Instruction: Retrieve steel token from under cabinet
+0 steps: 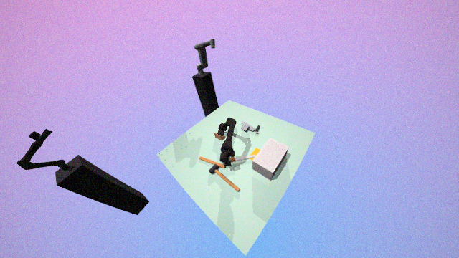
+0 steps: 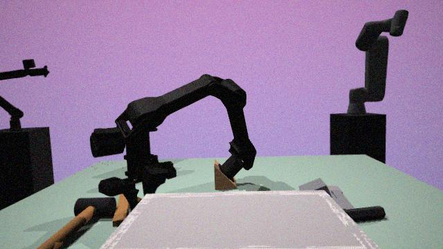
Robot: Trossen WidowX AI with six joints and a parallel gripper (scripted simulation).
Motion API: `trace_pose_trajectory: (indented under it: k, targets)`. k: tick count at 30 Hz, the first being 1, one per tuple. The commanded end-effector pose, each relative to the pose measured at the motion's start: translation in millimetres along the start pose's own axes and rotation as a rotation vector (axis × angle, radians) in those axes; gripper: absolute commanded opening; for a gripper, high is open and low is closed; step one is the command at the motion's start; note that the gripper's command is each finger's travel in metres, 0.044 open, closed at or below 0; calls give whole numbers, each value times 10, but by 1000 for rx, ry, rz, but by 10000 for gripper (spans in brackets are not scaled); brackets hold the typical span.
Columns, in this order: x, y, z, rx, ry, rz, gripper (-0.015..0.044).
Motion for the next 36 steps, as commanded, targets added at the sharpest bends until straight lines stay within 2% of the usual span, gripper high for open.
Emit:
trace_pose_trajectory:
  k: [1, 28, 36]
  targets:
    - [-27, 39, 29, -9, 11, 2, 0]
    - [-154, 207, 31, -8, 12, 7, 0]
    - [-179, 113, 31, -8, 12, 7, 0]
Point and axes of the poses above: the point midway between the two fingers, 35 mm back from their tips, its own z axis back along the fingers, its own x axis across the jaws, y = z × x, the point moved 3 cm from there along z, back along the fingers, and after that the axes turned 10 degrees about z, right-handed, at the moved point
